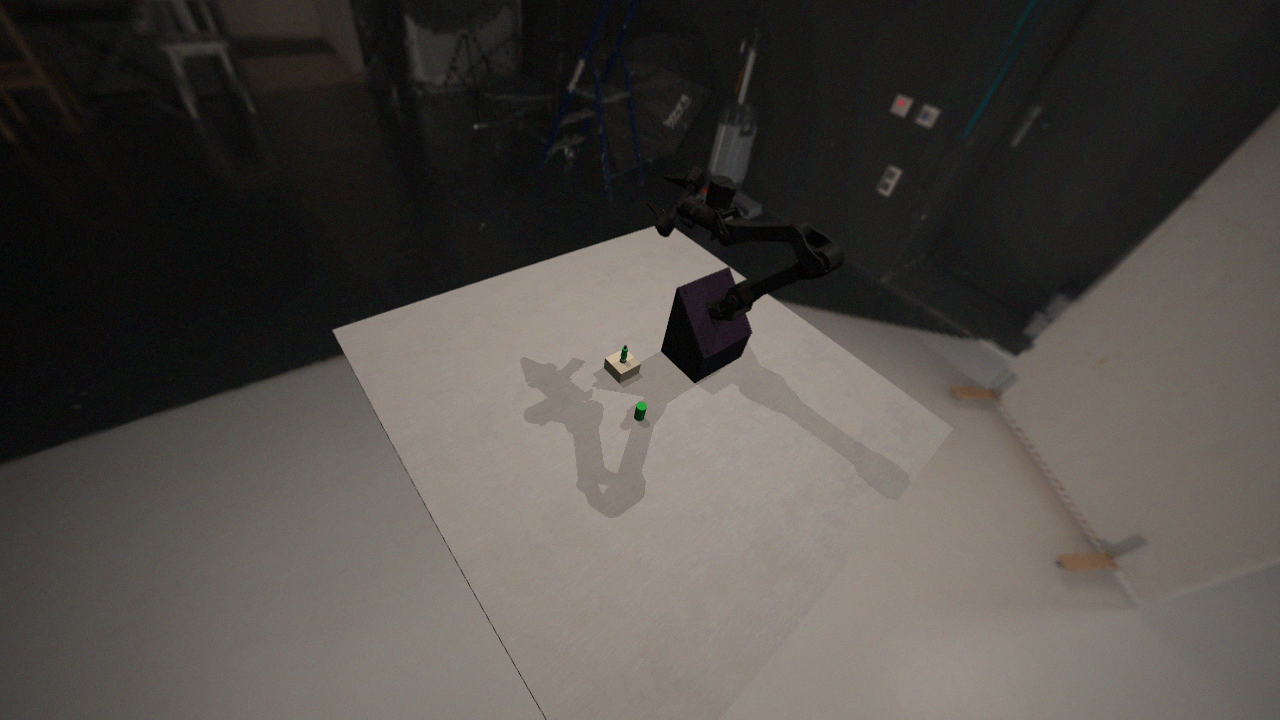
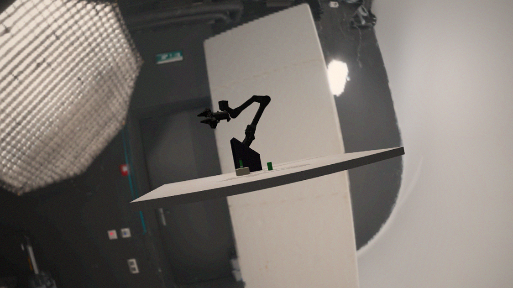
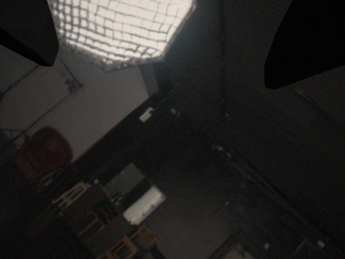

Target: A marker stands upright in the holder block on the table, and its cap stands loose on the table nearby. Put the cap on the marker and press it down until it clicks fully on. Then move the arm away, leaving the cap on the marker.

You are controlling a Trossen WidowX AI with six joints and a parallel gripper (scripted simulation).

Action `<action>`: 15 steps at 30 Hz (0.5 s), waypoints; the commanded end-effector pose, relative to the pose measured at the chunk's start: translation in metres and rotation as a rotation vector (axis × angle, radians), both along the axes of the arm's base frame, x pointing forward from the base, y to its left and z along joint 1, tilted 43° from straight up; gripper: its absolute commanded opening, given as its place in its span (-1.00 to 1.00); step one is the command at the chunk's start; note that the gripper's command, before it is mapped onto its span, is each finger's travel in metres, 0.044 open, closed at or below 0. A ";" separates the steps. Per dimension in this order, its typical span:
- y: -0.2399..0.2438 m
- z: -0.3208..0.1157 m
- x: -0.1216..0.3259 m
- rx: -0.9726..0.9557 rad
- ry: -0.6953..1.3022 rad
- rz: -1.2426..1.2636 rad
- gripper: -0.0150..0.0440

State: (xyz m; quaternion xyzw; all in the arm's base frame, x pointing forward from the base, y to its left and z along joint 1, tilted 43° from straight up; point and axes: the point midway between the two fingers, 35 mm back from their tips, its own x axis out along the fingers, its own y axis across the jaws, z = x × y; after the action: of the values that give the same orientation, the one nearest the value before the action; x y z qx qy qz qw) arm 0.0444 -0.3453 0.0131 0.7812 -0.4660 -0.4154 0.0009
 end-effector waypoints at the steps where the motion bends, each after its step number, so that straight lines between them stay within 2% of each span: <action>1: 0.000 0.000 0.003 0.001 0.009 0.018 0.78; 6: 0.017 -0.005 0.077 -0.017 0.219 0.496 0.33; 9: 0.037 -0.009 0.121 -0.052 0.336 0.818 0.32; 15: 0.070 -0.012 0.170 -0.127 0.452 1.204 0.32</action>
State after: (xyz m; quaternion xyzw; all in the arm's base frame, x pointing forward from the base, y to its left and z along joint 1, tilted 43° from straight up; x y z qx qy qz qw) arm 0.1565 -0.3094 0.0028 0.8221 -0.1453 -0.4945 0.2418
